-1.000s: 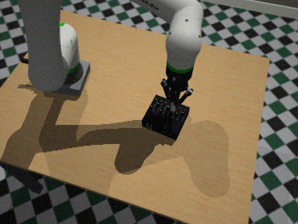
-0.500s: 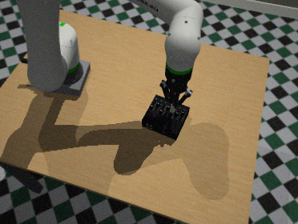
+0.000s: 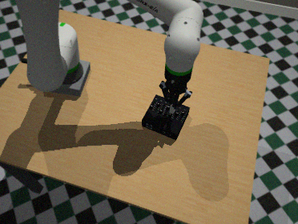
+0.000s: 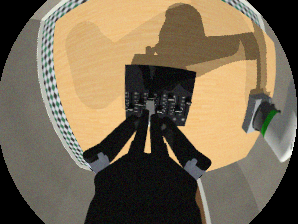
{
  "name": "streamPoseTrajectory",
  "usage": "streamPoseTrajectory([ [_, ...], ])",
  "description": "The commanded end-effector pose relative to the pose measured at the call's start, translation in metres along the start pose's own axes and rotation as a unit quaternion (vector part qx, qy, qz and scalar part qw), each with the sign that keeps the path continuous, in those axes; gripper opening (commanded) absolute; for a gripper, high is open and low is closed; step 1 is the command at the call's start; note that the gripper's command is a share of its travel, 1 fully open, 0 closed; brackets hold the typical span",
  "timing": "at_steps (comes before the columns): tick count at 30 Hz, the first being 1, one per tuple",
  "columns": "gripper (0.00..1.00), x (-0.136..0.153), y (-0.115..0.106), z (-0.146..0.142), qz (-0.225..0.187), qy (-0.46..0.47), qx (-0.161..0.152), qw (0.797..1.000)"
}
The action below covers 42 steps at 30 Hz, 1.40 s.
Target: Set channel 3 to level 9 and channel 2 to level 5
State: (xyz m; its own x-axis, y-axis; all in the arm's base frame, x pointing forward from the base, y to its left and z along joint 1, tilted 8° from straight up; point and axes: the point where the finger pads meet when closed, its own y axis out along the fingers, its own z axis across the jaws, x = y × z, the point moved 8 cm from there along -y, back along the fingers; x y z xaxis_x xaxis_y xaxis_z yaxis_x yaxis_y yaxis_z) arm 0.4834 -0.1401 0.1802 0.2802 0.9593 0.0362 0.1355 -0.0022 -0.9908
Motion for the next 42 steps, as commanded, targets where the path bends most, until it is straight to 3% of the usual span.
streamPoseTrajectory([
  [1, 0.00, -0.0005, -0.0002, -0.0002, 0.000, 0.000, 0.000, 1.000],
  [42, 0.00, 0.0041, -0.0002, -0.0001, 0.000, 0.000, 0.000, 1.000],
])
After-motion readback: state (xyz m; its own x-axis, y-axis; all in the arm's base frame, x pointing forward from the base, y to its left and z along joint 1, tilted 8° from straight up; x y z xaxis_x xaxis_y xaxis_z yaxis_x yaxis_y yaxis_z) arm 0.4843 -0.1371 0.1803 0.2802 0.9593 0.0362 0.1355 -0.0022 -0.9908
